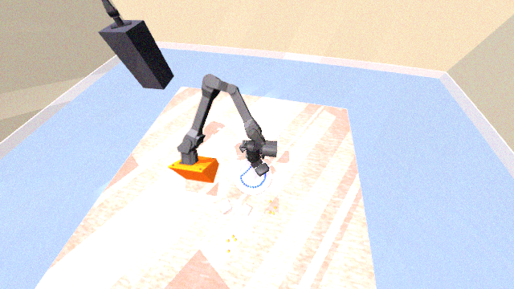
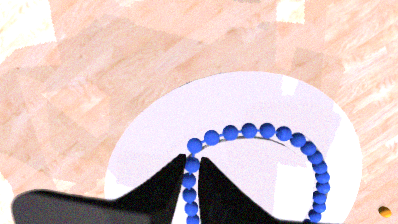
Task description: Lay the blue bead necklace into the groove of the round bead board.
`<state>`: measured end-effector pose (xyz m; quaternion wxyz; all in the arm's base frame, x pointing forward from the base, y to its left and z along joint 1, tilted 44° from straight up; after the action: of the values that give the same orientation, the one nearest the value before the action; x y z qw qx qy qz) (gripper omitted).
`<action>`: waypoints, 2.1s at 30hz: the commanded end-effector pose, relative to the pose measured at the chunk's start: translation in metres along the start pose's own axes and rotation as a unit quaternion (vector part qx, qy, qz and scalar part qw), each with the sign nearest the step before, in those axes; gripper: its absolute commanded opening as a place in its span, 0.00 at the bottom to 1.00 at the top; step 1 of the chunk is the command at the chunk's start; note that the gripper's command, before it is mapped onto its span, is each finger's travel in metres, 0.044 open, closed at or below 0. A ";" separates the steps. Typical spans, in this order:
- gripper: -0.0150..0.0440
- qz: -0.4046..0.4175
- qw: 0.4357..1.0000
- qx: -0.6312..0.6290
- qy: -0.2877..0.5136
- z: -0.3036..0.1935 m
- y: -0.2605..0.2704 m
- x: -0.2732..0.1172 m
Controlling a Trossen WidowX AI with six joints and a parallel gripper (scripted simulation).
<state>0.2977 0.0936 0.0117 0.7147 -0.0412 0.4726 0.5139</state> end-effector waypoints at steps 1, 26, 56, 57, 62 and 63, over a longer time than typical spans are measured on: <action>0.25 0.000 1.000 0.000 0.000 0.000 0.000 0.000; 0.25 0.003 1.000 0.004 0.000 0.003 0.009 -0.006; 1.00 0.003 1.000 0.004 -0.001 0.004 0.008 -0.006; 1.00 0.003 1.000 0.004 -0.001 0.004 0.008 -0.006; 1.00 0.003 1.000 0.004 -0.001 0.004 0.008 -0.006; 1.00 0.003 1.000 0.004 -0.001 0.004 0.008 -0.006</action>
<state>0.2923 0.0953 0.0202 0.7132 -0.0359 0.4772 0.5122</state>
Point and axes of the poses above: the point midway between the two fingers, 35 mm back from their tips, its own x axis out along the fingers, its own y axis across the jaws, z = x × y, the point moved 1 cm from there along -x, back along the fingers, and after that the axes turned 8 degrees about -x, right-handed, at the moved point
